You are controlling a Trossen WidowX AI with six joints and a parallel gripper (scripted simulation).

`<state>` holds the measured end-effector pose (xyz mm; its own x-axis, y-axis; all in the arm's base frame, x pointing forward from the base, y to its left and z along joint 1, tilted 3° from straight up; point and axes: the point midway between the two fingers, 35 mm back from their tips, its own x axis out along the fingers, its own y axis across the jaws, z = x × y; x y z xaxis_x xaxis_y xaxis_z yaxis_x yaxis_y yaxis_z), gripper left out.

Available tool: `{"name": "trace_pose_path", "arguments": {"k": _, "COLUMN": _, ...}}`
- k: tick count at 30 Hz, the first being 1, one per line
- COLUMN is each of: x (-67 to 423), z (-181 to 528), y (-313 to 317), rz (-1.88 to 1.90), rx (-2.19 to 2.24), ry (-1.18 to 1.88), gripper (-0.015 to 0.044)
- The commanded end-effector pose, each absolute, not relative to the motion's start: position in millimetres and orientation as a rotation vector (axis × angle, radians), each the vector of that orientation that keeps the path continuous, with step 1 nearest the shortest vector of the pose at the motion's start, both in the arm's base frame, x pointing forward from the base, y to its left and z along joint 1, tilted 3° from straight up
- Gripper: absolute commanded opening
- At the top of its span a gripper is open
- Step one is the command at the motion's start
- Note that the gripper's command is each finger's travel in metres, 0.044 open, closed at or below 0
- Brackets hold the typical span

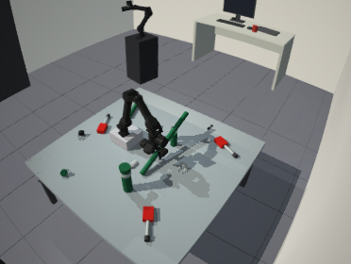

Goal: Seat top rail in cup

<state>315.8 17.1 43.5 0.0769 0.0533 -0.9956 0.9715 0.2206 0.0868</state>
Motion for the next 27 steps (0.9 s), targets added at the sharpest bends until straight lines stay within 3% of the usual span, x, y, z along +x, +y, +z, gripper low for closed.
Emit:
{"name": "trace_pose_path", "arguments": {"k": 1, "x": 315, "z": 32, "y": 17, "rz": -0.976, "rx": 1.105, "ry": 1.284, "gripper": 0.044}}
{"name": "trace_pose_path", "arguments": {"k": 22, "x": 315, "z": 6, "y": 18, "rz": -0.976, "rx": 1.105, "ry": 1.284, "gripper": 0.044}}
{"name": "trace_pose_path", "arguments": {"k": 27, "x": 315, "z": 6, "y": 18, "rz": -0.976, "rx": 1.105, "ry": 1.284, "gripper": 0.0309}}
